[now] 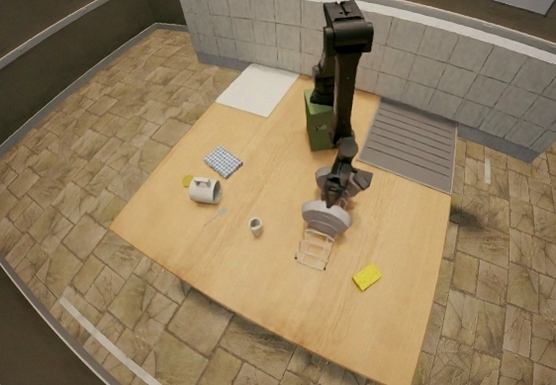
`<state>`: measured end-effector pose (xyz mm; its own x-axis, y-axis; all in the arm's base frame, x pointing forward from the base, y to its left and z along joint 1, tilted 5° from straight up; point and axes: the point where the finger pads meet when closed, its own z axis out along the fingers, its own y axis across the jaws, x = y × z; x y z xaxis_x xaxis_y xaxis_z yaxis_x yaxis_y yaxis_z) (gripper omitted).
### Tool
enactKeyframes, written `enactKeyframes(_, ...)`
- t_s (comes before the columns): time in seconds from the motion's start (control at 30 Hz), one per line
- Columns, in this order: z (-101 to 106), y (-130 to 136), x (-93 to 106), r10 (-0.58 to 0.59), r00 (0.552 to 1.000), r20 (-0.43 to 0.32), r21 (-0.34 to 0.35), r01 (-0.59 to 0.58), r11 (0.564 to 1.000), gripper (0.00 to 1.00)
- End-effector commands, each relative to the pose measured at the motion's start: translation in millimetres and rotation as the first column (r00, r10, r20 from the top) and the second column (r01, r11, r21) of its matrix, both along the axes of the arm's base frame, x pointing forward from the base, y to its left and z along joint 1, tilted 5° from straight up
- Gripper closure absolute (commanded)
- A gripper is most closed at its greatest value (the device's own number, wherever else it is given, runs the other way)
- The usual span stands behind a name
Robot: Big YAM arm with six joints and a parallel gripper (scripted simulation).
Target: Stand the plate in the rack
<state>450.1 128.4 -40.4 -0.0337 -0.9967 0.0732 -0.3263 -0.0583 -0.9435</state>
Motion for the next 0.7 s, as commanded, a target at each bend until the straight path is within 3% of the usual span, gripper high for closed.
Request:
enactKeyframes(0.0,12.2,0.2,12.4,-0.007,0.999,0.05,0.018,0.007,1.0,1.0)
enactKeyframes(0.63,12.2,0.2,12.4,-0.007,0.999,0.05,0.018,0.007,1.0,1.0)
enactKeyframes(0.67,12.2,0.2,12.4,-0.007,0.999,0.05,0.018,0.007,1.0,0.78)
